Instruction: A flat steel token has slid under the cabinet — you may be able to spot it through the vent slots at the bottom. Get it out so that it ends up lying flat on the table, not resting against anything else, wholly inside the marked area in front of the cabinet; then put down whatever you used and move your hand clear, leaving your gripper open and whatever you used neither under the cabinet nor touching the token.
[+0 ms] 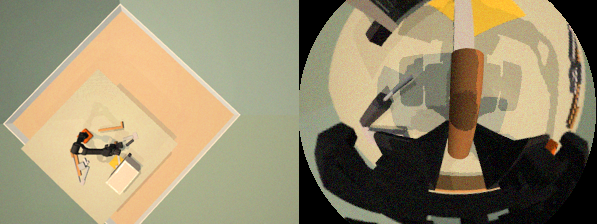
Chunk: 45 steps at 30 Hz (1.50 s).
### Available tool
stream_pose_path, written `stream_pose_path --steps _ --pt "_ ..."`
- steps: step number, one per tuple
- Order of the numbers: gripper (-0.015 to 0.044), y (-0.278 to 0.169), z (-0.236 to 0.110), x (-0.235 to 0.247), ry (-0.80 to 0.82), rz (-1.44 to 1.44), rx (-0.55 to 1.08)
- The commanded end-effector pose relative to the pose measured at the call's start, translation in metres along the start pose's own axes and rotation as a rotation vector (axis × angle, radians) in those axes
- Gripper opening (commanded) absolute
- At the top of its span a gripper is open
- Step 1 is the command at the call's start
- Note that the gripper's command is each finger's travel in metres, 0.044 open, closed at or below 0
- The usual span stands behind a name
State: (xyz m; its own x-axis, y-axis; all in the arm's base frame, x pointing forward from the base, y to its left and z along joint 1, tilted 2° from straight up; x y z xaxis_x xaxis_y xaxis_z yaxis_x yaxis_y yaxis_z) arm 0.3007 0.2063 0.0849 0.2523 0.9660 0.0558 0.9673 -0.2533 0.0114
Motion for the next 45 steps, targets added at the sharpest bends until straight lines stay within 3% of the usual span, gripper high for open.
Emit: stream_pose_path --steps 1,37,45 --pt "0.0 -0.009 0.001 0.002 -0.003 0.003 0.001" --pt "0.0 -0.068 0.001 0.022 -0.001 0.003 0.007" --pt "0.0 -0.064 -0.005 0.022 0.001 -0.002 0.007"
Point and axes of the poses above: the point midway between the two fingers, 35 mm back from their tips, its own z axis out along the fingers, its own x axis across the jaws, y = z × x, the point moved 6 cm from there along -z, back along the fingers, and after that the axes turned 14 degrees about -z, right-handed, at the moved point
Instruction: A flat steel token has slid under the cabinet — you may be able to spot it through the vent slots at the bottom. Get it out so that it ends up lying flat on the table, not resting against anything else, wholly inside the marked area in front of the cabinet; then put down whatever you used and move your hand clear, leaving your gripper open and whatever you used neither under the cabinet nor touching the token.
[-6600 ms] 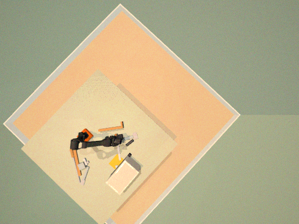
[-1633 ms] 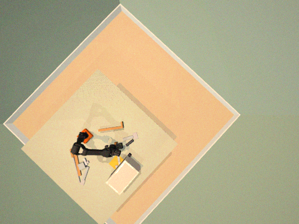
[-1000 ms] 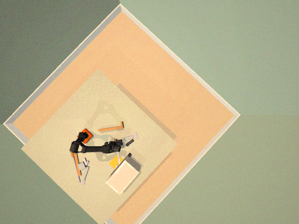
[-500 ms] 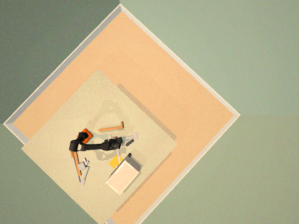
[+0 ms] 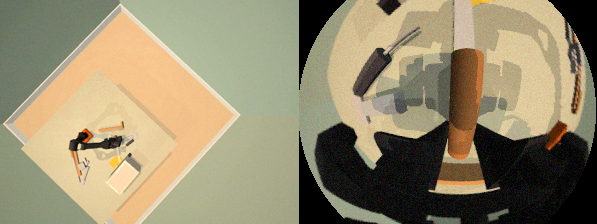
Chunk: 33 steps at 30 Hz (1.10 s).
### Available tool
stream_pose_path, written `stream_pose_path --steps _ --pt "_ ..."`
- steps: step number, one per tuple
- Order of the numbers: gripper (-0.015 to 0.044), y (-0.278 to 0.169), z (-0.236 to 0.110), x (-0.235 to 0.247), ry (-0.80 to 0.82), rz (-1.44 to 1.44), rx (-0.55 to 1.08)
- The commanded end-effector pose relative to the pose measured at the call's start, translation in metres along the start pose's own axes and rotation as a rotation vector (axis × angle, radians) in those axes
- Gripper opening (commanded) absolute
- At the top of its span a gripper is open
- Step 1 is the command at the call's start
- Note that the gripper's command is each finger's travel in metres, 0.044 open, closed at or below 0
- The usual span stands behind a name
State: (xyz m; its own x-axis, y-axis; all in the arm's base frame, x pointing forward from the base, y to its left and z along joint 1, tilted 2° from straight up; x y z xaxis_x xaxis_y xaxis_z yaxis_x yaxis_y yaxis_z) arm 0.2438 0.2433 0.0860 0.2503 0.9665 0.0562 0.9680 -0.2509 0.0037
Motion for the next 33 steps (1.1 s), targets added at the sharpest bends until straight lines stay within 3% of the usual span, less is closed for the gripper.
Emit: stream_pose_path --steps 1,33 --pt "0.0 0.0 -0.006 0.0 0.0 0.0 -0.001" --pt "0.0 0.004 -0.021 -0.028 -0.004 0.0 -0.001"
Point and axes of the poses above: the point midway between the two fingers, 35 mm back from their tips, its own z axis out along the fingers, its own x axis across the jaws, y = z × x, the point moved 6 cm from there along -z, back along the fingers, and after that the axes turned 14 degrees about -z, right-handed, at the moved point
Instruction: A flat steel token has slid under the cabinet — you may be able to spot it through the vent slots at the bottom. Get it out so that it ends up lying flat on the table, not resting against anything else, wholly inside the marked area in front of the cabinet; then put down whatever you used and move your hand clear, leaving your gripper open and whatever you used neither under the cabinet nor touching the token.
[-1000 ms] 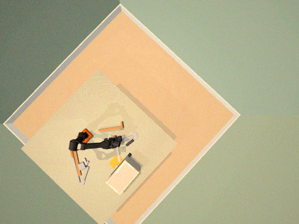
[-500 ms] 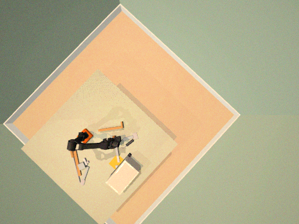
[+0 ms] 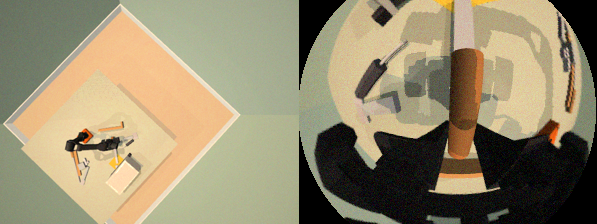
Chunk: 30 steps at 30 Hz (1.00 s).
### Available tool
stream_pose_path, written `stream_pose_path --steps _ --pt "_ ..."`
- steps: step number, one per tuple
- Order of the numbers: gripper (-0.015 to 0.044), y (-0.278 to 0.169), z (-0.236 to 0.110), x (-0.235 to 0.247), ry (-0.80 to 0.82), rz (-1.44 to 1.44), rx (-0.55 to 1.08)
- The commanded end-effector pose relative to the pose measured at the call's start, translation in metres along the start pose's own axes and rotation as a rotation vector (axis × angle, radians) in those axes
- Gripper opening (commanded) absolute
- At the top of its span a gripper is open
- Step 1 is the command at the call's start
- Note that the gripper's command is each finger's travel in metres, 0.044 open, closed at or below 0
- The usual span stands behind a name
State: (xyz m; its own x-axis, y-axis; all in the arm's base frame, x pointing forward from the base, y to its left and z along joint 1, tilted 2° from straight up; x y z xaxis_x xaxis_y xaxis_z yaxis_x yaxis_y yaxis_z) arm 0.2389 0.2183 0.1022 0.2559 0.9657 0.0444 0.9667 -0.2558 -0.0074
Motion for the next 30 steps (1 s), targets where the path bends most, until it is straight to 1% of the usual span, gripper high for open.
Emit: stream_pose_path --steps 1,30 --pt "0.0 0.002 -0.003 -0.005 0.008 -0.006 -0.012" --pt "0.0 0.015 -0.003 -0.044 0.004 -0.006 -0.014"
Point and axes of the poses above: the point midway between the two fingers, 35 mm back from their tips, its own z axis out along the fingers, its own x axis across the jaws, y = z × x, the point moved 6 cm from there along -z, back along the fingers, and after that the axes turned 14 degrees about -z, right-handed, at the moved point
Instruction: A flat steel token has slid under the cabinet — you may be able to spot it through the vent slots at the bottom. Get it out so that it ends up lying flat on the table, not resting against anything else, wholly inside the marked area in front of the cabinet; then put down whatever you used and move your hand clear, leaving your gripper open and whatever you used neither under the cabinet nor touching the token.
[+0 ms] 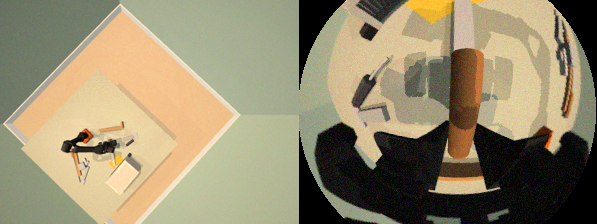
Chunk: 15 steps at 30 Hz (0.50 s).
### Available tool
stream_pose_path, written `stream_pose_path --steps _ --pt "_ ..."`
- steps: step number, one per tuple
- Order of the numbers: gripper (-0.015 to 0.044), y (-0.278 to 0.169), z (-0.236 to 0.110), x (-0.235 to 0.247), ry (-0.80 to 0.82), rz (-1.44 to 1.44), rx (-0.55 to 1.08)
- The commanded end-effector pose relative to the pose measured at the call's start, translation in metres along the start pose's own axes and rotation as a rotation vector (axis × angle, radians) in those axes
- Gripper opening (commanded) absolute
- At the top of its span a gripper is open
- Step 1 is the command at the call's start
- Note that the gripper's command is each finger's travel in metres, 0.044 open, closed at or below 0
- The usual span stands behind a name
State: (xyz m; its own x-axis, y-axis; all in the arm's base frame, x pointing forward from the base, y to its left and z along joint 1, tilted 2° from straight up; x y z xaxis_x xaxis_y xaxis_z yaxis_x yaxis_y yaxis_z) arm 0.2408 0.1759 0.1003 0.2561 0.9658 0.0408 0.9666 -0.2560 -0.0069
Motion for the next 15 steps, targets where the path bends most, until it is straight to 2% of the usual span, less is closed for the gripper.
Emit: stream_pose_path --steps 1,15 --pt "0.0 0.002 -0.003 -0.005 0.007 -0.006 -0.013" --pt "0.0 0.009 -0.003 -0.021 0.006 -0.006 -0.014"
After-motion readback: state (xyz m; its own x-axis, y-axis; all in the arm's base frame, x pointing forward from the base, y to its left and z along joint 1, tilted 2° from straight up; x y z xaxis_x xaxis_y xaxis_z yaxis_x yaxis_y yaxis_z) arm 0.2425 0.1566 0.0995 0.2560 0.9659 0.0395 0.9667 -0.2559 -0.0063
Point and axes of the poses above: the point midway between the two fingers, 35 mm back from their tips, its own z axis out along the fingers, its own x axis across the jaws, y = z × x, the point moved 6 cm from there along -z, back along the fingers, and after that the axes turned 14 degrees about -z, right-handed, at the moved point
